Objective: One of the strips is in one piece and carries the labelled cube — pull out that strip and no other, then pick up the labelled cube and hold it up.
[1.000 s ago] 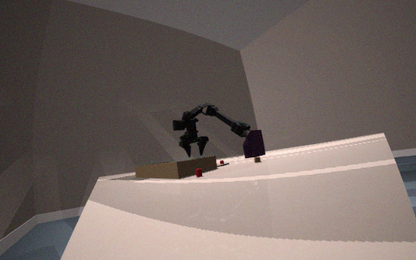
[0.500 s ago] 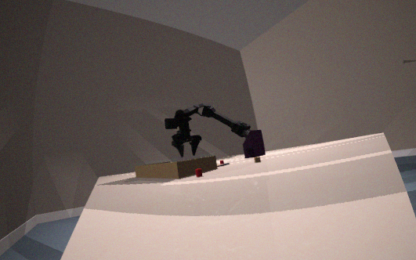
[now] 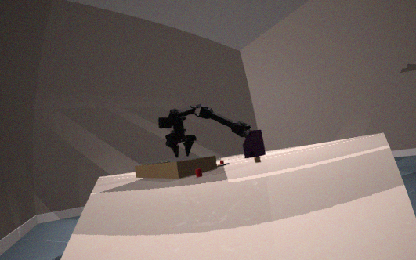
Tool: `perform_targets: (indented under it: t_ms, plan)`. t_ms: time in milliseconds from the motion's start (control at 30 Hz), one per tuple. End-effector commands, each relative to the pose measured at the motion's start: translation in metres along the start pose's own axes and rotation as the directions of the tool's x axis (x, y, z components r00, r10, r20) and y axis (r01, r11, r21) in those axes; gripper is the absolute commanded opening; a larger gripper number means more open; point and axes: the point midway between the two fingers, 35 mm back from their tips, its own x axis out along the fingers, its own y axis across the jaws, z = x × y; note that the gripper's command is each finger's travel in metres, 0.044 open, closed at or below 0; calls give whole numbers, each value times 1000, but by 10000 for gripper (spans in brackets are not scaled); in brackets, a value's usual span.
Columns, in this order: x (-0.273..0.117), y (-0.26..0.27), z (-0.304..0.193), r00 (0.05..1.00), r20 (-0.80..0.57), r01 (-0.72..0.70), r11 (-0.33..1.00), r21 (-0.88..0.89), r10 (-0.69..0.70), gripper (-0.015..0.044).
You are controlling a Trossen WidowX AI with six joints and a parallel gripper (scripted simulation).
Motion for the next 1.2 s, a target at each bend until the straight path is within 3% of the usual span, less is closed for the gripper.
perform_targets:
  t_ms: [0, 100, 1167]
  plan:
    - [6, 1, 3, 1000, -5, 2, 1000, 3, -2, 309]
    - [11, 1, 4, 1000, -4, 2, 1000, 3, -2, 250]
    - [56, 0, 2, 1000, -5, 4, 1000, 3, -4, 250]
